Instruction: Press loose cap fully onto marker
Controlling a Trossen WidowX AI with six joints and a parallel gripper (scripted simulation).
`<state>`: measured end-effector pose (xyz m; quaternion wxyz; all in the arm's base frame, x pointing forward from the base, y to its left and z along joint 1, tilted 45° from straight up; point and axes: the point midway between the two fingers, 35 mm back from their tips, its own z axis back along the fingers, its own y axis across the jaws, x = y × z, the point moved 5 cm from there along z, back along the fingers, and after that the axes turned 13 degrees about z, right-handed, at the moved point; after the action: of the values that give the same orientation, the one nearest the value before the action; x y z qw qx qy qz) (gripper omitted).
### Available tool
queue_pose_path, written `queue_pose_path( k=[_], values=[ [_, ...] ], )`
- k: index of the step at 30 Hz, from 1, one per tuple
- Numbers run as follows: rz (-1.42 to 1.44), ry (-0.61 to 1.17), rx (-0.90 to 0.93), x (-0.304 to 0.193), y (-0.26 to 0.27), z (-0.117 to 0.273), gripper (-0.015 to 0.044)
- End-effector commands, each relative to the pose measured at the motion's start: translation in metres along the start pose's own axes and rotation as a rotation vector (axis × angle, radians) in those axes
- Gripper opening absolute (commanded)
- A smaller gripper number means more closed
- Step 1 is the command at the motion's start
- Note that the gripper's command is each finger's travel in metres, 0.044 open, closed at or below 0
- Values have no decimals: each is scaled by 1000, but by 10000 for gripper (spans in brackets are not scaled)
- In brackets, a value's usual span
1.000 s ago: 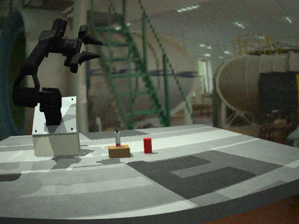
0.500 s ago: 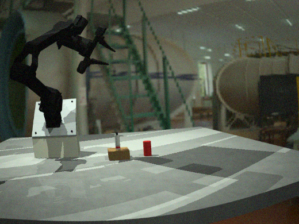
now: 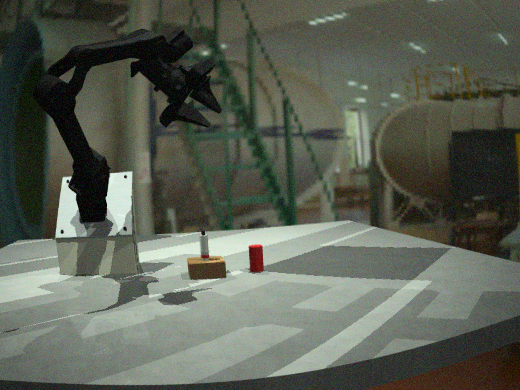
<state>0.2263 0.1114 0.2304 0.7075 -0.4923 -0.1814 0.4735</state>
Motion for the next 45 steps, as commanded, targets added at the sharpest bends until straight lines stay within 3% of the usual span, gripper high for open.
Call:
queue_pose_path(
  k=[1,16,30,45],
  values=[
    [-765,269,130,14,-5,-70,243],
    [-1422,581,72,11,6,-140,243],
    [-2021,923,-160,-7,29,-210,243],
    [-2045,938,-174,-10,29,-212,243]
  ],
)
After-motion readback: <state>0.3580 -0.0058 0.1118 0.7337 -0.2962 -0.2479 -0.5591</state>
